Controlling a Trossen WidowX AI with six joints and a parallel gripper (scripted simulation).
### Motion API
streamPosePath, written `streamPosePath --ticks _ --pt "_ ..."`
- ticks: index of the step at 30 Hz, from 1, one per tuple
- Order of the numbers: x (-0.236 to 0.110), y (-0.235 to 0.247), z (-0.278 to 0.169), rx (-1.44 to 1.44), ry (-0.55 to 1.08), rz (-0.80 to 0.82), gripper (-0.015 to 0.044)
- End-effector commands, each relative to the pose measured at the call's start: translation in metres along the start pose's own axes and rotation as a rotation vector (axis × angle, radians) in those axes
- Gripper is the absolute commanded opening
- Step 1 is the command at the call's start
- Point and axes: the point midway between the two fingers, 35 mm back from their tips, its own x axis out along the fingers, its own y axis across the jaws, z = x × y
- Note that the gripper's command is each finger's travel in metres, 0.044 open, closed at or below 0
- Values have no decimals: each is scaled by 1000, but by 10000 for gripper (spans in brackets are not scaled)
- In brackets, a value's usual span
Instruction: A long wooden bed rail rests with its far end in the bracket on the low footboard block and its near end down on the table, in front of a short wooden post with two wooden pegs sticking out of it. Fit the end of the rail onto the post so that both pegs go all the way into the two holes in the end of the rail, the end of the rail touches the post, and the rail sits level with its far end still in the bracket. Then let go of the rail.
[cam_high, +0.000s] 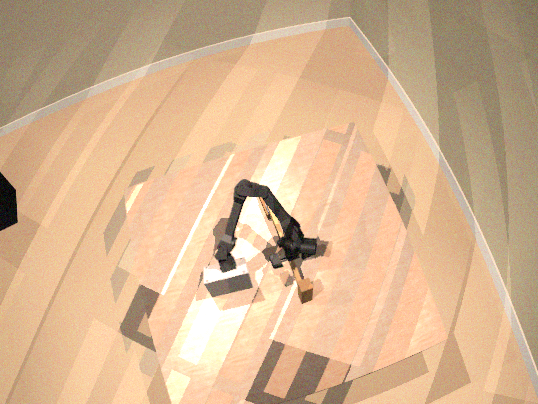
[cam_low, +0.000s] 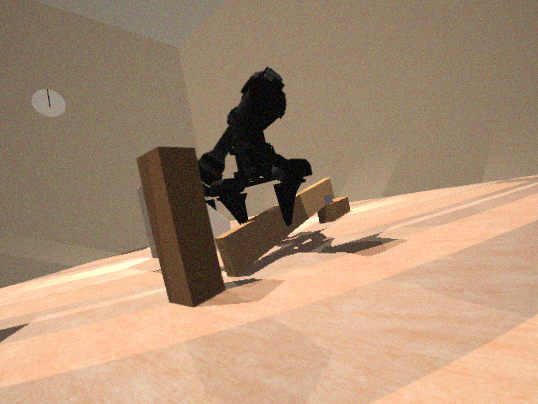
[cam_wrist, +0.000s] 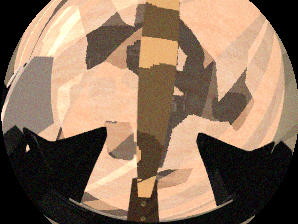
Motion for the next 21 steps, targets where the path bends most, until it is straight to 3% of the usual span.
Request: streamPosePath --ticks 1,13,21 --pt "8 2 2 5 -9 5 440" --pt "24 3 4 4 -13 5 440" --pt "24 3 4 4 -13 5 230"
